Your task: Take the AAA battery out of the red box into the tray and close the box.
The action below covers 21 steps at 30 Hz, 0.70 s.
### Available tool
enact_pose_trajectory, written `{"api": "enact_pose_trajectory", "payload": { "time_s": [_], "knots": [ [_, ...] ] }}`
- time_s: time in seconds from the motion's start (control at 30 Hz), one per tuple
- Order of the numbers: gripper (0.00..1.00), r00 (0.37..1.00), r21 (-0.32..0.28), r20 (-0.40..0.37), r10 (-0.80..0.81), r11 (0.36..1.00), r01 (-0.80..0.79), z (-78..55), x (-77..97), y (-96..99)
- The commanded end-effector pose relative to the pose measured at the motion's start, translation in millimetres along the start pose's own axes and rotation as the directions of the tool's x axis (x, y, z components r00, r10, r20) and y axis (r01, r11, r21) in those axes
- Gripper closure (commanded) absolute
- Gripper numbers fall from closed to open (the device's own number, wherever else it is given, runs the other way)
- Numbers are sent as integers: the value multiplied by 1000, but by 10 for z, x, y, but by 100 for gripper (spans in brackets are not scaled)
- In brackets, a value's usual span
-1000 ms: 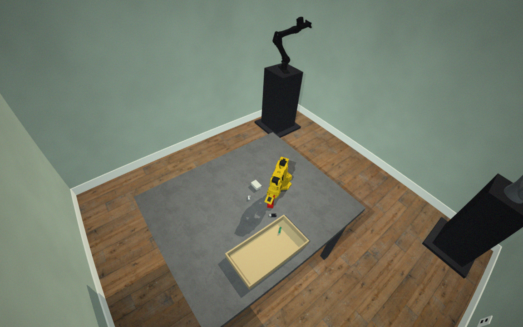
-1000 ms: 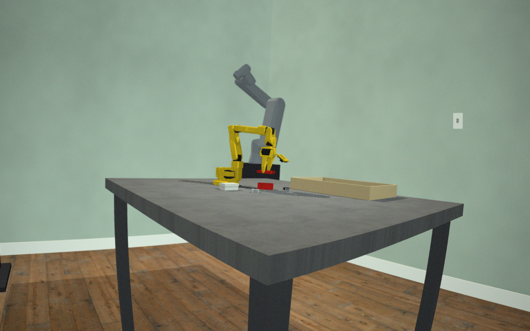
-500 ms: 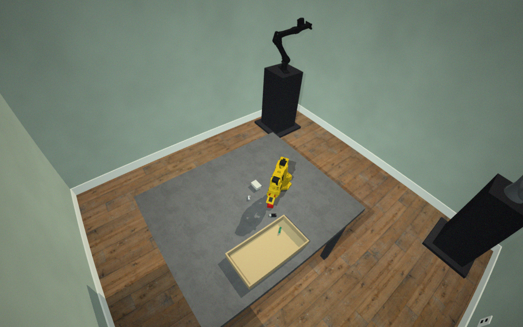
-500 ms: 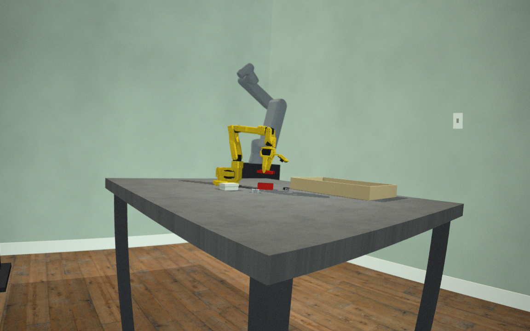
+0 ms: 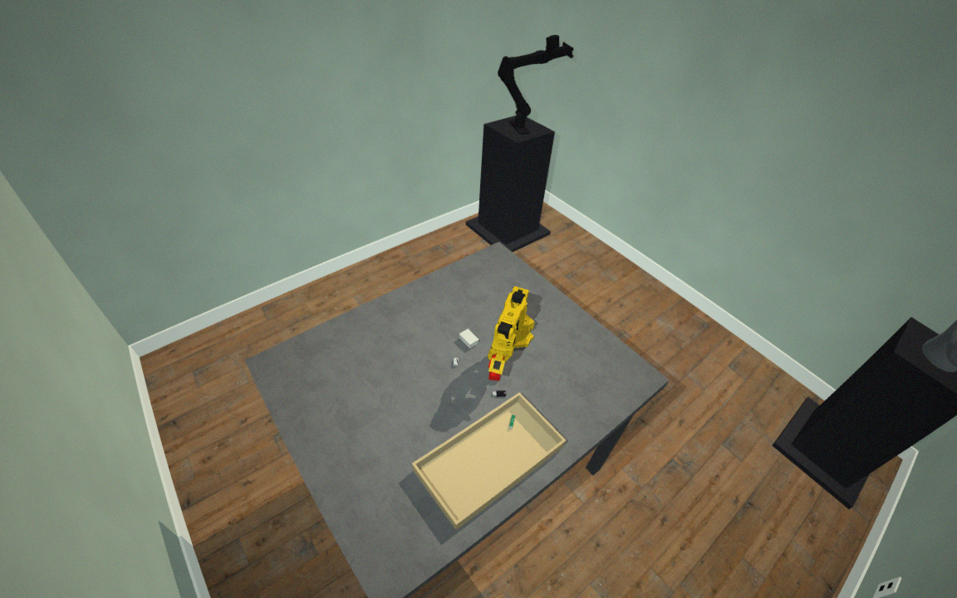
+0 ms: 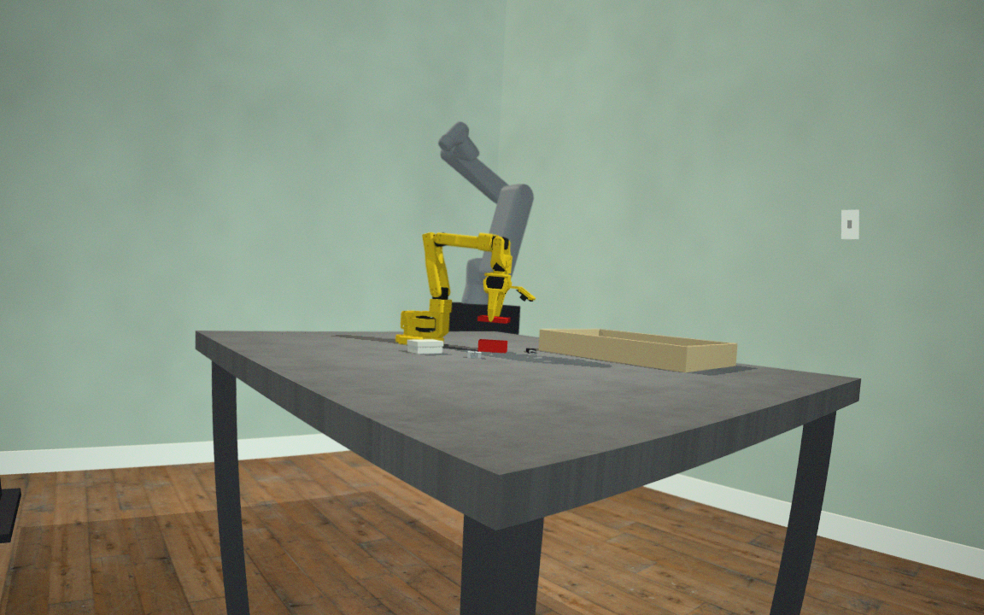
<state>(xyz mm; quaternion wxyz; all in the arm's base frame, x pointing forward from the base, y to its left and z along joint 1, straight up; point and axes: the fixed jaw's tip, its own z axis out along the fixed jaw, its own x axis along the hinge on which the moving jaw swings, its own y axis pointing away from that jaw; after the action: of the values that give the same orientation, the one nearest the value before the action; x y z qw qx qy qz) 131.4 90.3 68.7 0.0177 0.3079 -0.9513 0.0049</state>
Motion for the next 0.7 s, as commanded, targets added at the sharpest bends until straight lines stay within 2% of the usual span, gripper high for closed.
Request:
{"api": "enact_pose_trajectory", "payload": {
  "time_s": [0.0,0.67],
  "knots": [
    [78,999,2,37,-13,1000,13,-56,-10,10],
    [78,999,2,37,-23,1000,23,-56,-8,10]
  ]
}}
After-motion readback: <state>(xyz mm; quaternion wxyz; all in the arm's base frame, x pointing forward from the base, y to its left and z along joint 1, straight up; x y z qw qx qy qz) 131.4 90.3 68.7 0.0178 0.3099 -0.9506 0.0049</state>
